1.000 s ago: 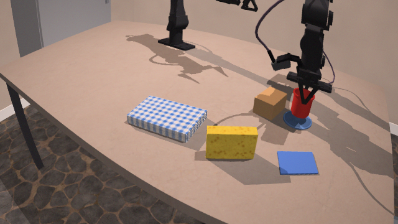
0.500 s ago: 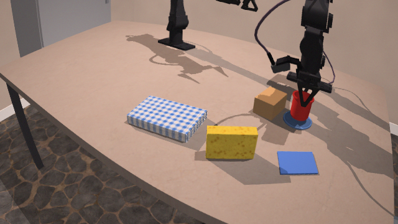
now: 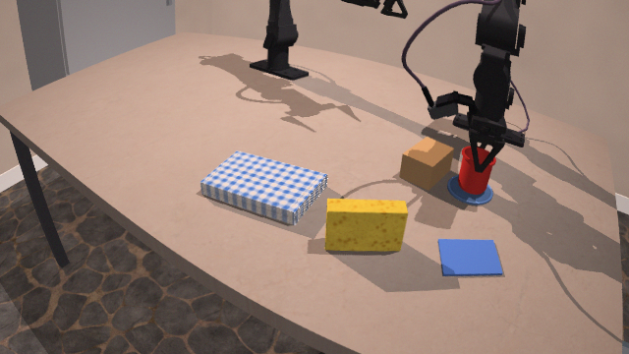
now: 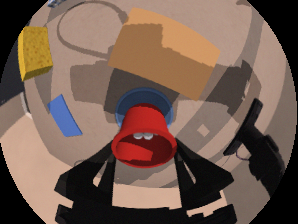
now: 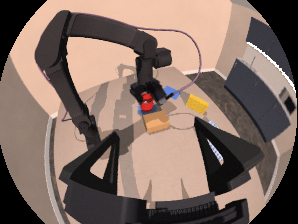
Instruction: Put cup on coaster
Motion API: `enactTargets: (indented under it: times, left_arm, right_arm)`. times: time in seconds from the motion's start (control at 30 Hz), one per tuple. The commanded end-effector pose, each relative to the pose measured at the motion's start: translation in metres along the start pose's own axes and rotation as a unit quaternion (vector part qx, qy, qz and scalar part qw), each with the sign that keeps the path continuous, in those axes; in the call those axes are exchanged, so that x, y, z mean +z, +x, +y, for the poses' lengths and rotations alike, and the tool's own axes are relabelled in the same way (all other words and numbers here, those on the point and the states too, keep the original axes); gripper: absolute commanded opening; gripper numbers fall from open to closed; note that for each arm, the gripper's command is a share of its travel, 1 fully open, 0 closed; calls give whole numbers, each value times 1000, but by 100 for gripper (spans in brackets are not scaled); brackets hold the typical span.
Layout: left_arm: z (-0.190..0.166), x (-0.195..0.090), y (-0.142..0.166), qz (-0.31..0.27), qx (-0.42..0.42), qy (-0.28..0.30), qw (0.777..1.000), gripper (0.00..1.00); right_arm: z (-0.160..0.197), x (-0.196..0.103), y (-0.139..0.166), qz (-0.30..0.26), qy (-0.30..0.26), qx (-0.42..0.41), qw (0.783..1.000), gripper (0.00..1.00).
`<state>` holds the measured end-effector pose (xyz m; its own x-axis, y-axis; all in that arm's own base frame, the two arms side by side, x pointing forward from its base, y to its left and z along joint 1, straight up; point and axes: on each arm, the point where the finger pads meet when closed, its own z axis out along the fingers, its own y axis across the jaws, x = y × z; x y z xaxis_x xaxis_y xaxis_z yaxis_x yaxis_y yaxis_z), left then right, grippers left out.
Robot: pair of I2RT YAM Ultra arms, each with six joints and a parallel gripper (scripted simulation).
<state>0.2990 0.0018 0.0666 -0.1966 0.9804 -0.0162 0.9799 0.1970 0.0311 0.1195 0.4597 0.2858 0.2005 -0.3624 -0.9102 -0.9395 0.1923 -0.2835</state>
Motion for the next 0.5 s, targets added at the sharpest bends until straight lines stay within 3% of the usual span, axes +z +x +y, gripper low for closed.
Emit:
enactTargets:
  times: [0.0, 0.4, 0.47]
  left_arm:
    - [3, 3, -1, -11, 0, -5, 1000, 0]
    - [5, 0, -2, -12, 0, -9, 1000, 0]
    - [5, 0, -2, -12, 0, -9, 1000, 23]
  right_arm:
    - [-5, -4, -19, -23, 5, 2, 1000, 100]
    - [-5, -4, -19, -23, 5, 2, 1000, 100]
    - [-5, -4, -19, -23, 5, 2, 1000, 100]
